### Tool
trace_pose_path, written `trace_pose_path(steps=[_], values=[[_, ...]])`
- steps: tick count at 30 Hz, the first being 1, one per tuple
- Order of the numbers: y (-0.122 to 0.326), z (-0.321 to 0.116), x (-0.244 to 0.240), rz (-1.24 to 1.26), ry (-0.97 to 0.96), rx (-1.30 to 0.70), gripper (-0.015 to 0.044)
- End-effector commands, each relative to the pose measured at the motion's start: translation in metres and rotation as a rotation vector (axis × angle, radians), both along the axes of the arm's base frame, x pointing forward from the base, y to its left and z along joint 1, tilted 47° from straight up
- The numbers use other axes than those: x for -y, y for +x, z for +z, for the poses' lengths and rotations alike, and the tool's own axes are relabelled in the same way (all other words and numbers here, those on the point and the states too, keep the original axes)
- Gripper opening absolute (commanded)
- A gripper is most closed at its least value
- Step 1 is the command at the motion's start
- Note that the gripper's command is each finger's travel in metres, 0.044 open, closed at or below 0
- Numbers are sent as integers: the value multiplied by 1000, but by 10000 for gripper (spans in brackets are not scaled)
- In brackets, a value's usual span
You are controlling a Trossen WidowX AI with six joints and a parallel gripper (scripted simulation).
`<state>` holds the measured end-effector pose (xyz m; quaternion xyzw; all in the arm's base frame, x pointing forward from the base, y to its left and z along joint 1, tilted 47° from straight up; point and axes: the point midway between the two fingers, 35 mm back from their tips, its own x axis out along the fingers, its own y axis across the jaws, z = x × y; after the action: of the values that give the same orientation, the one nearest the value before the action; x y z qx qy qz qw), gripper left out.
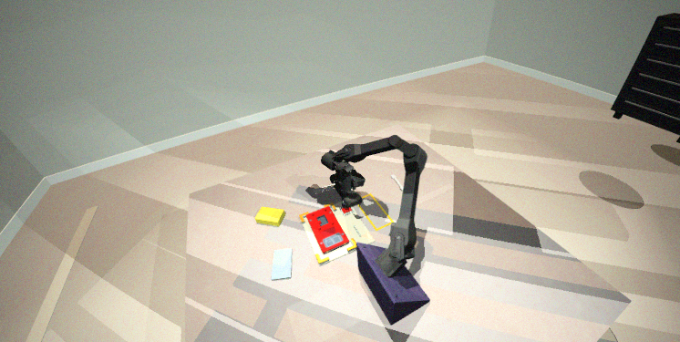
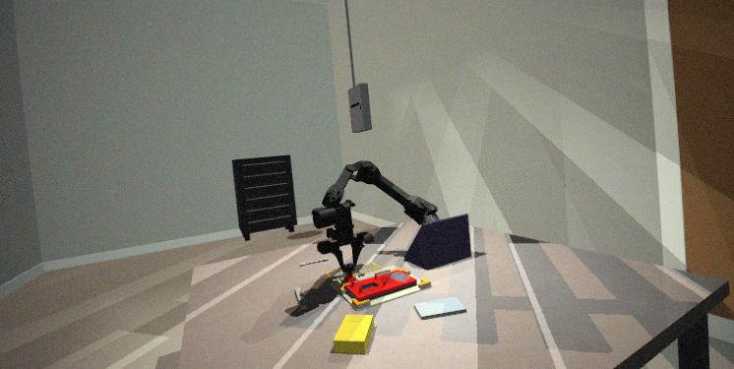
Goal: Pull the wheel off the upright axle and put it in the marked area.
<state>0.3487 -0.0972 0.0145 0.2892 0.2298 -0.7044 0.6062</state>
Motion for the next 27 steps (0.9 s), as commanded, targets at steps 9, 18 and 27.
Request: trace_pose_path(steps=[9, 18, 27], values=[[3, 5, -6, 7, 1, 7, 0], [3, 7, -8, 8, 1, 7, 0], [3, 9, -10, 9, 0, 6, 0]])
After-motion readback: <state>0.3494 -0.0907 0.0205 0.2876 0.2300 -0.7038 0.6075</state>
